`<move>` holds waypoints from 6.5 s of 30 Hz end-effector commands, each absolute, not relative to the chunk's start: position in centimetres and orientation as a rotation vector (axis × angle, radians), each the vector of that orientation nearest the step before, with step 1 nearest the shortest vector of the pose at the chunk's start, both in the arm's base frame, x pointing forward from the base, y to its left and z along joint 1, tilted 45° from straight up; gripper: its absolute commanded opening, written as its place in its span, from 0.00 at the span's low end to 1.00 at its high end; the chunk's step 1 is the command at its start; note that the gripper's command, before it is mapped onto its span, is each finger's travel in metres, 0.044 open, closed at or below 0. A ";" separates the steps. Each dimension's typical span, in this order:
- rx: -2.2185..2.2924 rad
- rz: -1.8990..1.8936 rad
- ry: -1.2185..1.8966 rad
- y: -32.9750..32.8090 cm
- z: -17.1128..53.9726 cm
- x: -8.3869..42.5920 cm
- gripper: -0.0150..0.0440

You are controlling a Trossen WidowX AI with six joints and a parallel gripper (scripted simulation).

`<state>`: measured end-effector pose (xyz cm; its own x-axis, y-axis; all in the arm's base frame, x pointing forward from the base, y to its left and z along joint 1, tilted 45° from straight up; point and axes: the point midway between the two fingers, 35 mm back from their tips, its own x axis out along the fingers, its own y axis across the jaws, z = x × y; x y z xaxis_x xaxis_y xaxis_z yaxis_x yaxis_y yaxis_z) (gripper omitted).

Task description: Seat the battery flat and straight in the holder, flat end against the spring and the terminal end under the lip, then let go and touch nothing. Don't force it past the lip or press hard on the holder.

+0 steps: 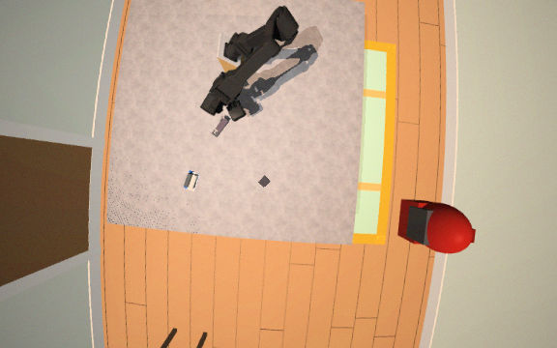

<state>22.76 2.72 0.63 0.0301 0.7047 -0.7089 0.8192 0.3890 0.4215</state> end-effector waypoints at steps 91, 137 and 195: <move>1.054 0.493 2.095 0.5 -7.7 31.8 0.38; 1.045 0.445 2.043 0.1 -8.8 33.3 0.38; 1.014 0.285 1.859 0.7 -9.3 32.8 0.38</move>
<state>32.66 0.71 -8.91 -0.2060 0.7531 -0.6249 0.5257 0.6238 0.5785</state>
